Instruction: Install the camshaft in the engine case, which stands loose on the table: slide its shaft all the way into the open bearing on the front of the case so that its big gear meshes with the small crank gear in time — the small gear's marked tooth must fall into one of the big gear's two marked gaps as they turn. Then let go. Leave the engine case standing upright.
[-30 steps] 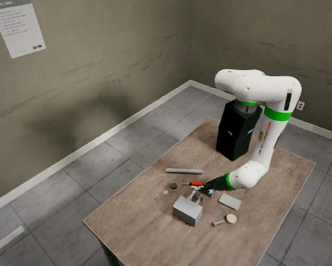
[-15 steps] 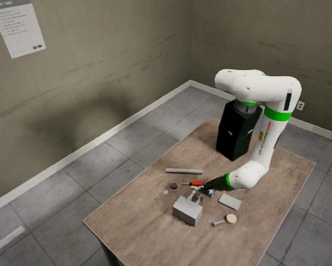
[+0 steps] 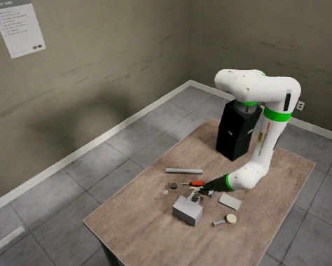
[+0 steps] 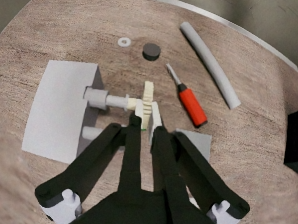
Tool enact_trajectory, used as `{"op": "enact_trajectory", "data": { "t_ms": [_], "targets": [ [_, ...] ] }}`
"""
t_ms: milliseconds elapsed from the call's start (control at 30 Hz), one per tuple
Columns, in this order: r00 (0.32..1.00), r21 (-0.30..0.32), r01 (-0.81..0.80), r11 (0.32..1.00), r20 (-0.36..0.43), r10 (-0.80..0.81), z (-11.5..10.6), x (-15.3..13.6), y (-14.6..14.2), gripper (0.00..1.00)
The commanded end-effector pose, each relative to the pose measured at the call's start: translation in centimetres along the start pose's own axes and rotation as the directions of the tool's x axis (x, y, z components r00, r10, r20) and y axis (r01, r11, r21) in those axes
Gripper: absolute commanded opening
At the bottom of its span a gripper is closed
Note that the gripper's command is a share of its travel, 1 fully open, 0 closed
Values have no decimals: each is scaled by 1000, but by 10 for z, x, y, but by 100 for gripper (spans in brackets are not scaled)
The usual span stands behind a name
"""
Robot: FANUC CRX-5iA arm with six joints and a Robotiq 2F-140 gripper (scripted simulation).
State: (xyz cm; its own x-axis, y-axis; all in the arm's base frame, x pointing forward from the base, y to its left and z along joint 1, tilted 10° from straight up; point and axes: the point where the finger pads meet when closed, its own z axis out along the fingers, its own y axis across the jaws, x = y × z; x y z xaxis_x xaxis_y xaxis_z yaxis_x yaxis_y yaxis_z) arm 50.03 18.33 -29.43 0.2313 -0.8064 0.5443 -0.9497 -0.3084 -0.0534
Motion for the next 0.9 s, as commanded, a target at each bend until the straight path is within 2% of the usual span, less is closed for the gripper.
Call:
{"op": "enact_trajectory", "data": {
  "t_ms": [0, 867],
  "targets": [
    [1000, 1, -1, 1000, 0, 1, -1, 0, -4, 14],
    [1000, 1, -1, 1000, 0, 1, -1, 0, -15, 14]
  ]
}}
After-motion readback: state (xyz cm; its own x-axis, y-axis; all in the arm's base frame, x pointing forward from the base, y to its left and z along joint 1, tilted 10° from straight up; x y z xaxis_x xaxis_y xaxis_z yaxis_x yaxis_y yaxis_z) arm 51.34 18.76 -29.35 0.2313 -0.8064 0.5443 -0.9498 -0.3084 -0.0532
